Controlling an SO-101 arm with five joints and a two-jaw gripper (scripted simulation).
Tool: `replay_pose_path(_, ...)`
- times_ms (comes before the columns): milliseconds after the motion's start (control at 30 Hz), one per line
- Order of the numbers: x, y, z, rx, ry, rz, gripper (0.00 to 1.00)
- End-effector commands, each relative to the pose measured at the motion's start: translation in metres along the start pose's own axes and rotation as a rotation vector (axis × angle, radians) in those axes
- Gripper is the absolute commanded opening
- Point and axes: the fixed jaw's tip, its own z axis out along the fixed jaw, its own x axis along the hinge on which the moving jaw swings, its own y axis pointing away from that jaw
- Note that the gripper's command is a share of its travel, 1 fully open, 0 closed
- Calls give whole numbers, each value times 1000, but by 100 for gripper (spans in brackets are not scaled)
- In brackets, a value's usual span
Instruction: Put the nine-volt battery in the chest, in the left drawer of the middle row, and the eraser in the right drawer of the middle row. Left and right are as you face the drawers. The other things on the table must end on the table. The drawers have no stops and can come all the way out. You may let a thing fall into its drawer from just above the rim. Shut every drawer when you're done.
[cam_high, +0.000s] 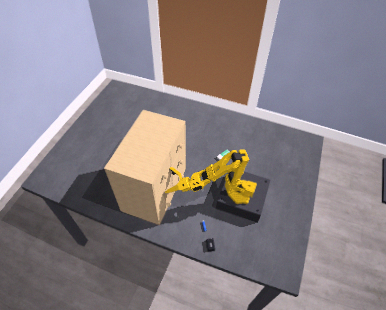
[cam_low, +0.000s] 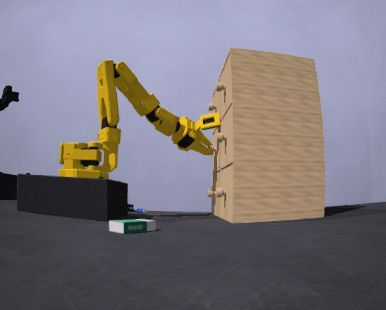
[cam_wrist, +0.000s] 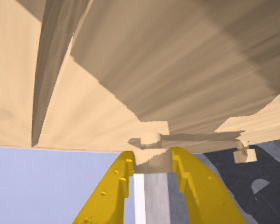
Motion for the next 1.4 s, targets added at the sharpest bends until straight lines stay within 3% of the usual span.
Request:
replay_pose_path(0, -3, 5, 0, -23, -13, 8, 0)
replay_pose_path(1367, 7, 1, -9, -36, 5, -4, 0)
